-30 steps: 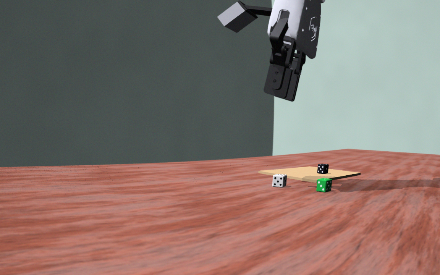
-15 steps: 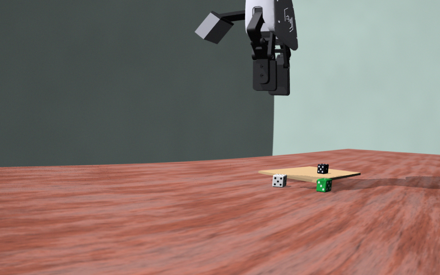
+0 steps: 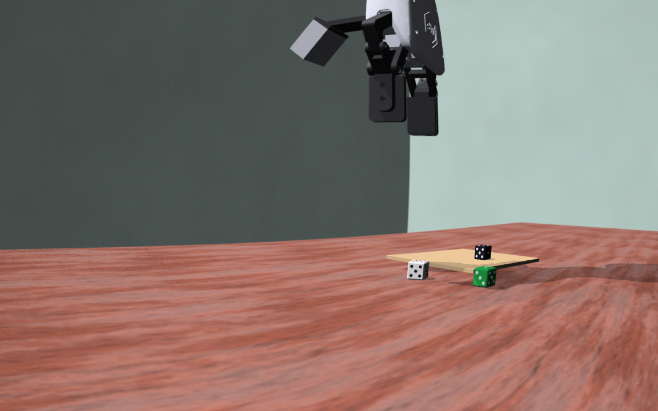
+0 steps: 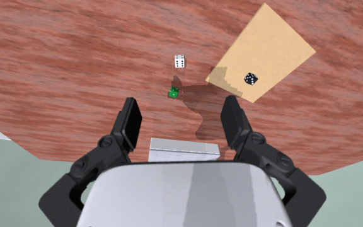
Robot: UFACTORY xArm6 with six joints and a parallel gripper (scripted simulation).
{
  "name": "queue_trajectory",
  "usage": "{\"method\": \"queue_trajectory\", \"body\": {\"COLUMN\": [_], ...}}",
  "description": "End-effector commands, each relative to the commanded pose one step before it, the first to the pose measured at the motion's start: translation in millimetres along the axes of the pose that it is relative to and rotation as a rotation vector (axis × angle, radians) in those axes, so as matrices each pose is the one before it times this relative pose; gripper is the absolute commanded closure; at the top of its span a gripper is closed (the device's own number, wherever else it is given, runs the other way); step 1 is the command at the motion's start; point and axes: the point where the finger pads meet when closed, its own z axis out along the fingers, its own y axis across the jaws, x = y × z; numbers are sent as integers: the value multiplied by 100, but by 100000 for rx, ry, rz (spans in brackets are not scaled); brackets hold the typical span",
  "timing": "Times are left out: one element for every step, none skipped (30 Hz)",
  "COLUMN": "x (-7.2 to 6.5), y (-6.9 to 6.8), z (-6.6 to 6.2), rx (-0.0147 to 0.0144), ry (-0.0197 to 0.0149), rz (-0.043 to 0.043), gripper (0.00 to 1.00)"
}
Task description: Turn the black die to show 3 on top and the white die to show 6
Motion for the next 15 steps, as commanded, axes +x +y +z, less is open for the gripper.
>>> {"method": "queue_trajectory", "body": {"x": [127,-8,-10,-12,-14,-15,-17,0,0,-19,-21,-23,-19,-6,-21], "y": [1,0,0,-1,-1,-2,-3,0,0,-4,-5,-6,-6,-2,-8], "z": [-85,30,36,43,49,56,63,0,0,70,77,83,69,21,75], "rx": [-2,-1,-1,-2,-2,-2,-2,0,0,-2,-2,-3,-2,-1,-2], "ry": [423,0,0,0,0,0,0,0,0,-1,-1,-1,-1,0,-1], "rz": [-3617,-1695,-2044,-2409,-2786,-3172,-3563,0,0,-3955,-4345,-4731,-3911,-1197,-4278], "gripper": [0,0,0,0,0,0,0,0,0,0,0,0,0,0,0]}}
